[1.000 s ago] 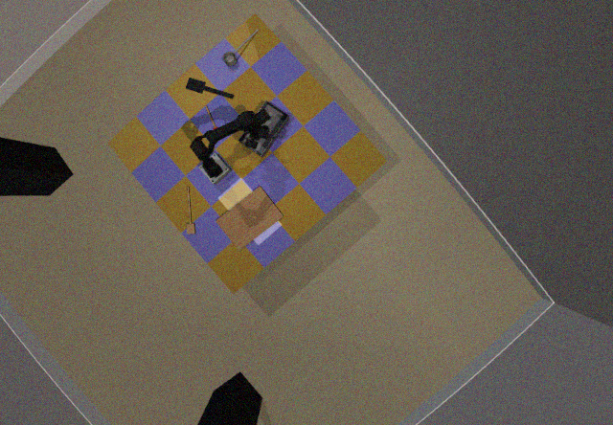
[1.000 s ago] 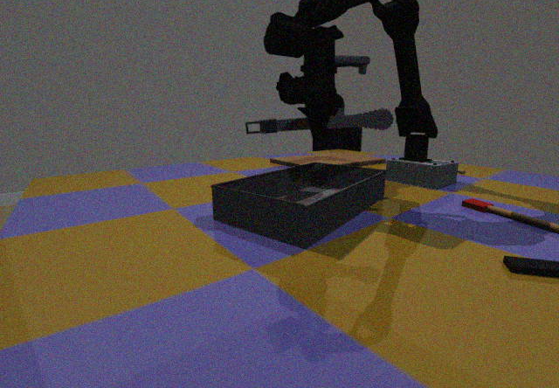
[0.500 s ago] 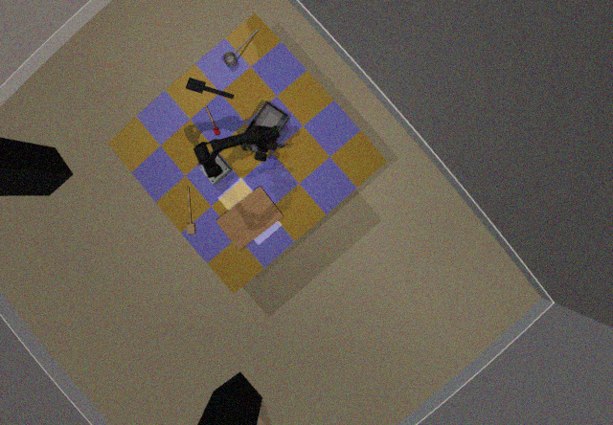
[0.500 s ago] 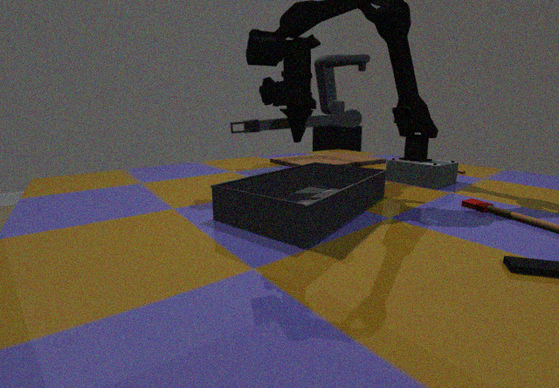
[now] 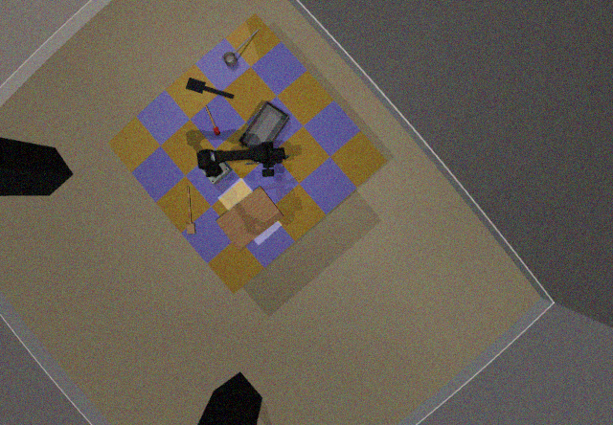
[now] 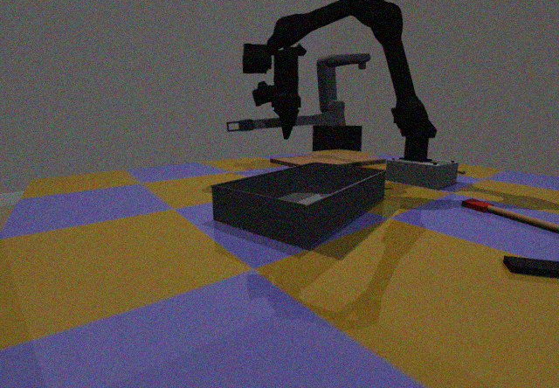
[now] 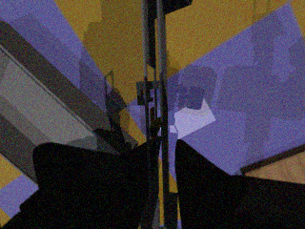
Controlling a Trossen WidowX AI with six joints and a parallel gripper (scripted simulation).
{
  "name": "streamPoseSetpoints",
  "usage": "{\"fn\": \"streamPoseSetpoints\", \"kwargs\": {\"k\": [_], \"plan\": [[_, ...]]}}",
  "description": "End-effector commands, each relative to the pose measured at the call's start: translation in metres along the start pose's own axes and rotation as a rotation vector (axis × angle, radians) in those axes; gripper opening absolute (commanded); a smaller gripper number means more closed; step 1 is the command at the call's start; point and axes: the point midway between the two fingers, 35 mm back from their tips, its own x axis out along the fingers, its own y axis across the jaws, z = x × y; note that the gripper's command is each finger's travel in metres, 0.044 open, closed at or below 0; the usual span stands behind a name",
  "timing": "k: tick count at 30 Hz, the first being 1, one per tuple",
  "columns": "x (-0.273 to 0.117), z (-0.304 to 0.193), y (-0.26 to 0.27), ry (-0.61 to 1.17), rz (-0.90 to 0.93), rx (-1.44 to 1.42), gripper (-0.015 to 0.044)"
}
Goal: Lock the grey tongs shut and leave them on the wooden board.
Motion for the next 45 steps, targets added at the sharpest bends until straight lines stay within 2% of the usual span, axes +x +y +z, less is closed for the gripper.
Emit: {"fn": "streamPoseSetpoints", "kwargs": {"k": [1, 14, 24, 45], "plan": [[-0.002, 0.003, -0.021, -0.005, -0.005, -0.051, -0.015], [-0.003, 0.001, -0.101, -0.004, -0.017, -0.238, -0.015], [-0.004, -0.005, -0.129, -0.003, -0.019, -0.297, -0.015], [-0.007, -0.06, -0.245, 0.005, -0.028, -0.573, -0.015]]}}
